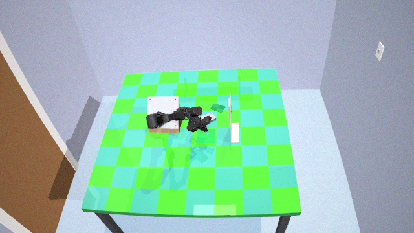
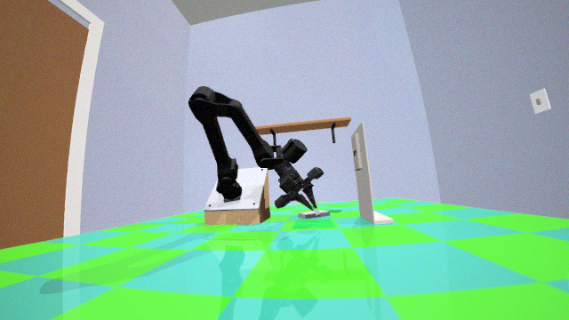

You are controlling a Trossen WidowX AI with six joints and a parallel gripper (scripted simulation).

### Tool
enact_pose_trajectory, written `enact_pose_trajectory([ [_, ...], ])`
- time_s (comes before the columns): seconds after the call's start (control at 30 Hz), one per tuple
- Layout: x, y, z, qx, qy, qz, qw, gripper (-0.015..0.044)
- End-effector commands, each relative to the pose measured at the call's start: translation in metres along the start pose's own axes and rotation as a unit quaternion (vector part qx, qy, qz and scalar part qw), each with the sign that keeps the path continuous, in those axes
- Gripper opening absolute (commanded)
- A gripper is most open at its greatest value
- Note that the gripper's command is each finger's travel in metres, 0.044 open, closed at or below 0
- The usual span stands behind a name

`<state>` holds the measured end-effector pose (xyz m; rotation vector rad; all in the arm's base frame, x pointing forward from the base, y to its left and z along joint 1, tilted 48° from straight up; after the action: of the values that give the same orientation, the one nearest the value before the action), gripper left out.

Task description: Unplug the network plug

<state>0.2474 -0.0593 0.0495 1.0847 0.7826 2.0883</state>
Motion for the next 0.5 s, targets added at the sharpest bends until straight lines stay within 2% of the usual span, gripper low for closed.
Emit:
enact_pose_trajectory([
  [0.0, -0.003, 0.000, -0.004, 0.003, 0.000, 0.002, 1.000, 0.0000],
  [0.47, -0.013, 0.001, -0.013, 0.004, 0.002, 0.000, 1.000, 0.0000],
])
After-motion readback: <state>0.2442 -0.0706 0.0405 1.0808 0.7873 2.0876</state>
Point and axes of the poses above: the point midway between the two fingers, 35 mm back from their tips, its own x axis back along the fingers, its own z axis across the jaws, y = z × x, the point moved 6 cm from there along x, back along the fingers, and after that the axes turned 3 degrees about x, right-handed, at the moved point
